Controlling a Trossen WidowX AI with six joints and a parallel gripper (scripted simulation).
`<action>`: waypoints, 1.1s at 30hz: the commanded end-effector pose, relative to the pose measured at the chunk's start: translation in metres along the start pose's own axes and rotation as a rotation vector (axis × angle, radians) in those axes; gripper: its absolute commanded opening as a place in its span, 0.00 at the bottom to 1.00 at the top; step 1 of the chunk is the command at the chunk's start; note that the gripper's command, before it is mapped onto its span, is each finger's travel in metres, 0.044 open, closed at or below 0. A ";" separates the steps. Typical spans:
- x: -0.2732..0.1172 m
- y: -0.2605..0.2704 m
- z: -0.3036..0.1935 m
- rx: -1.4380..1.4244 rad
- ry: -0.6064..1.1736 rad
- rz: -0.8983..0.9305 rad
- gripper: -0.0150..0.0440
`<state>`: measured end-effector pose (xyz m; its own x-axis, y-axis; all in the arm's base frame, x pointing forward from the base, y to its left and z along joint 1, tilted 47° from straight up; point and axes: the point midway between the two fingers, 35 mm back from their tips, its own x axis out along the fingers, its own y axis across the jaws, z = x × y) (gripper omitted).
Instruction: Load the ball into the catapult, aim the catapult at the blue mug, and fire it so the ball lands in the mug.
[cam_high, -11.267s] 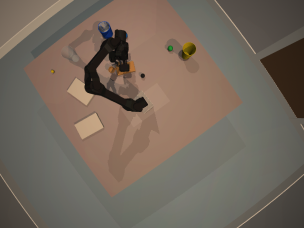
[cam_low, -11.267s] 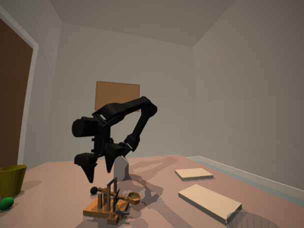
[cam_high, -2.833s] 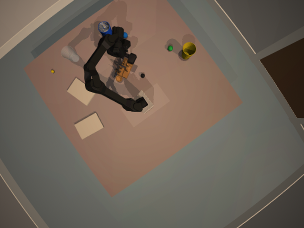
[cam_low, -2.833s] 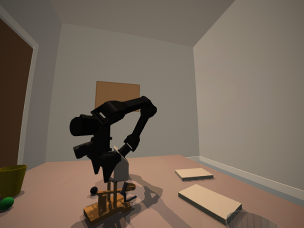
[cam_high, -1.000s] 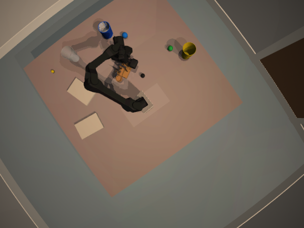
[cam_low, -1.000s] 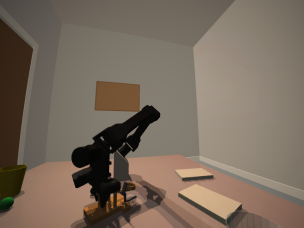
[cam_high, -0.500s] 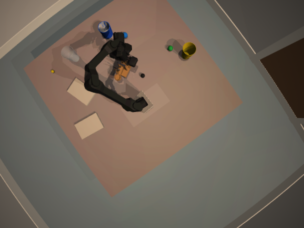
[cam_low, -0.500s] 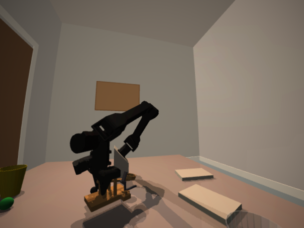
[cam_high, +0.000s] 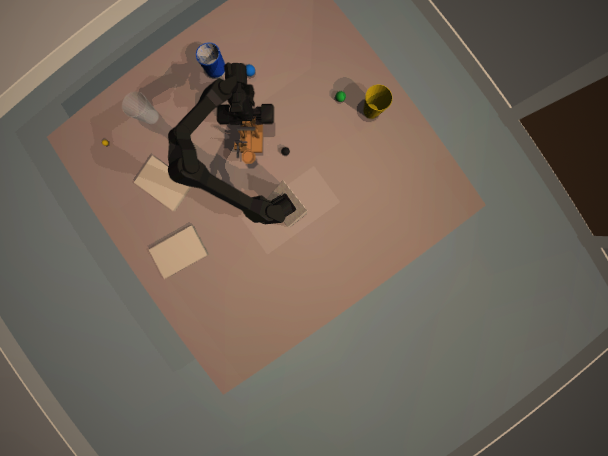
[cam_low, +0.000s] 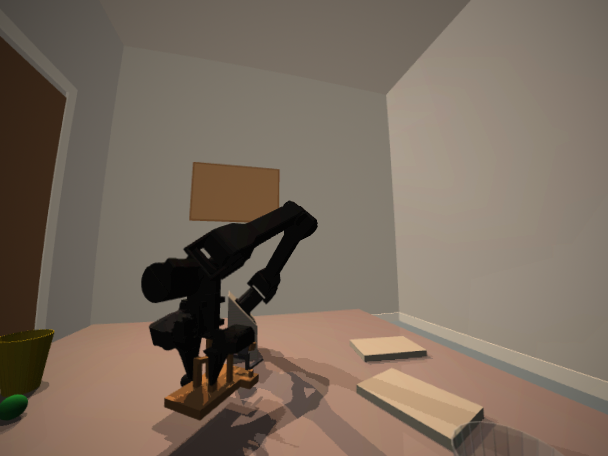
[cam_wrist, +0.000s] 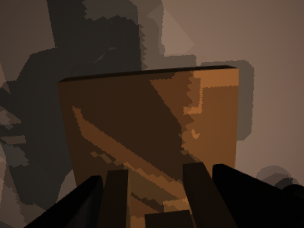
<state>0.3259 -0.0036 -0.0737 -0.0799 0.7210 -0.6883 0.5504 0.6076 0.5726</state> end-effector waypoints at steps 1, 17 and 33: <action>-0.003 0.003 0.003 -0.122 -0.008 0.006 0.25; -0.002 0.023 0.004 -0.488 -0.010 0.007 0.25; 0.022 0.024 0.004 -0.488 -0.010 0.007 0.25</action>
<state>0.3390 0.0262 -0.0771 -0.0830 0.7225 -0.6864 0.0928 0.6914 0.7165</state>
